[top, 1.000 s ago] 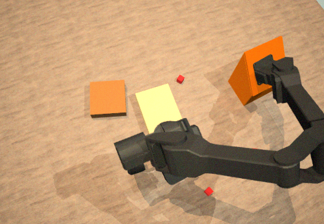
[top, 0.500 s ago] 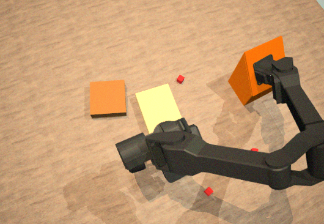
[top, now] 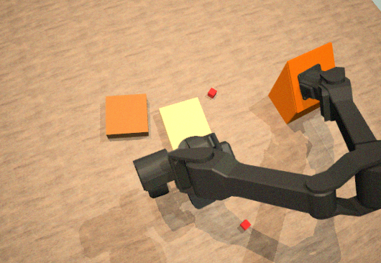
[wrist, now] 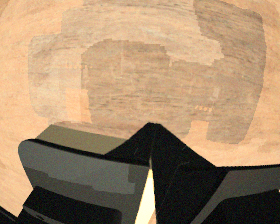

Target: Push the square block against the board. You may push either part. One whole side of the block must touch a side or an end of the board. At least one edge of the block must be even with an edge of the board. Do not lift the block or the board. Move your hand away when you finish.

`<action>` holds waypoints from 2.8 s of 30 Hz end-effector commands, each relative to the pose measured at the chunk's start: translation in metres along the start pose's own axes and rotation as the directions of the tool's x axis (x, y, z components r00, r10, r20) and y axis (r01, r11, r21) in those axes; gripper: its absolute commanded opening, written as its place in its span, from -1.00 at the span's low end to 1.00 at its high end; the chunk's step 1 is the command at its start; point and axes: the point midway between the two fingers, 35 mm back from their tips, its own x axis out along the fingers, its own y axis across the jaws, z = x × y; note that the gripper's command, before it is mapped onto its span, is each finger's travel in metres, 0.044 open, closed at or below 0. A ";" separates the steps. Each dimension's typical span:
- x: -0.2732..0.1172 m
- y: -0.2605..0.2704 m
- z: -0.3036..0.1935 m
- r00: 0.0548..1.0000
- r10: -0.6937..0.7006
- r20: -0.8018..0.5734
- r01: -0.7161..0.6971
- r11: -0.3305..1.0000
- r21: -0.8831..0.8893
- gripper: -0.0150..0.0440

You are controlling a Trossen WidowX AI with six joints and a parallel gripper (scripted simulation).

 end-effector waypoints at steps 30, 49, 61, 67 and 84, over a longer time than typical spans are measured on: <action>-0.001 -0.002 -0.032 1.000 -0.003 -0.007 0.003 1.000 -0.001 -0.49; -0.001 -0.003 -0.049 1.000 -0.003 -0.008 0.003 1.000 -0.001 -0.49; -0.001 -0.003 -0.059 1.000 -0.003 -0.009 0.003 1.000 -0.001 -0.49; -0.001 -0.003 -0.065 1.000 -0.004 -0.010 0.004 1.000 -0.001 -0.49; -0.001 -0.004 -0.056 1.000 -0.004 -0.009 0.004 1.000 -0.001 -0.49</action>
